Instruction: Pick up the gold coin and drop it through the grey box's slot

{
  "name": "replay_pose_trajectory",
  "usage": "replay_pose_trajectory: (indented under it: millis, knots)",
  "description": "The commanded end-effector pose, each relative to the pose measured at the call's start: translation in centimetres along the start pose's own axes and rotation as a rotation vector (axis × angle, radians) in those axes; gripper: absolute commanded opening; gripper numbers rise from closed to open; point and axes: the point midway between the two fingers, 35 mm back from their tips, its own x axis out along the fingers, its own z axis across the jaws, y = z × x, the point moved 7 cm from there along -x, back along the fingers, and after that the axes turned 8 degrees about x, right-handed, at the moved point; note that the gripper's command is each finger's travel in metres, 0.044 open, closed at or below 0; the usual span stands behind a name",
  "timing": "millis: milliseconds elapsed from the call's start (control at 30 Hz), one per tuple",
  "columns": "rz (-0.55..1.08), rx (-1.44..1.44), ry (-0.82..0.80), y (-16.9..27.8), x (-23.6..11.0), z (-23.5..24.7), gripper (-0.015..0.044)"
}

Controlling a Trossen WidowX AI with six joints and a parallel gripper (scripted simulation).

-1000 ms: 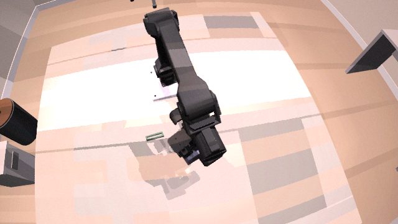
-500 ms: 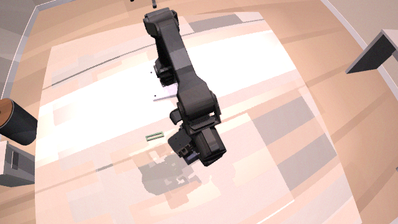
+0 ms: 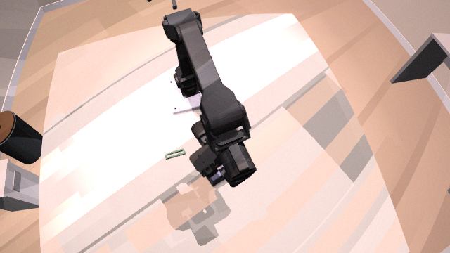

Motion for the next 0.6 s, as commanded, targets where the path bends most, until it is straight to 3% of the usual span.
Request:
replay_pose_trajectory:
  millis: [0,133,267,567]
  knots:
    - [-0.001,0.002,-0.013,0.0,-1.2,0.1,0.0344]
    - [-0.001,0.002,-0.012,0.0,-2.0,0.1,0.0440]
    - [0.000,-0.001,-0.006,0.0,-5.5,-0.3,0.0440]
    - [0.000,-0.001,-0.005,0.0,-5.7,-0.3,0.0440]
